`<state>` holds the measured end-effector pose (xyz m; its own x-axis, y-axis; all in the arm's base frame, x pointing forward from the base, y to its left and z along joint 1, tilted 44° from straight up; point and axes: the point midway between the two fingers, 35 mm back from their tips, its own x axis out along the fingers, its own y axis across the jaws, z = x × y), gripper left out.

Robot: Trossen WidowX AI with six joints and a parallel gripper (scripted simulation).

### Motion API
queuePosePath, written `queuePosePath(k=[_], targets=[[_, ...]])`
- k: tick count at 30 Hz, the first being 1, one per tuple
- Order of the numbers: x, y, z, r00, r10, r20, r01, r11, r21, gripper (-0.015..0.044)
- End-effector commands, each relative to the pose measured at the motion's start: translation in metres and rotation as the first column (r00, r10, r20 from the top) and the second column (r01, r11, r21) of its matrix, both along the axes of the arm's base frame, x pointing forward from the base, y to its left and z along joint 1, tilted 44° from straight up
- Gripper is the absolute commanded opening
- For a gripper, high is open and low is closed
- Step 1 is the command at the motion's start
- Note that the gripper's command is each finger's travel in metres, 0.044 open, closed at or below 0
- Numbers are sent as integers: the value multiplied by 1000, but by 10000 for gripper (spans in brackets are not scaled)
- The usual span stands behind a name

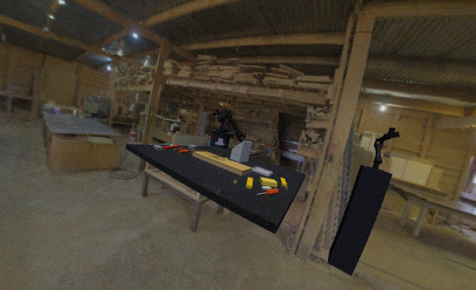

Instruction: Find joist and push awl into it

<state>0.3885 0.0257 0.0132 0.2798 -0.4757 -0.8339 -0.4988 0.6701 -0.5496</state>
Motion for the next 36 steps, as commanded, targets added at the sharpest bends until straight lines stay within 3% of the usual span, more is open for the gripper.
queuePosePath(k=[1,20,36], targets=[[-6,36,-24,994,95,-59,-93,995,24,0],[-84,154,-130,847,422,-324,-409,906,110,0],[-188,201,-210,612,592,-525,-602,779,177,0]])
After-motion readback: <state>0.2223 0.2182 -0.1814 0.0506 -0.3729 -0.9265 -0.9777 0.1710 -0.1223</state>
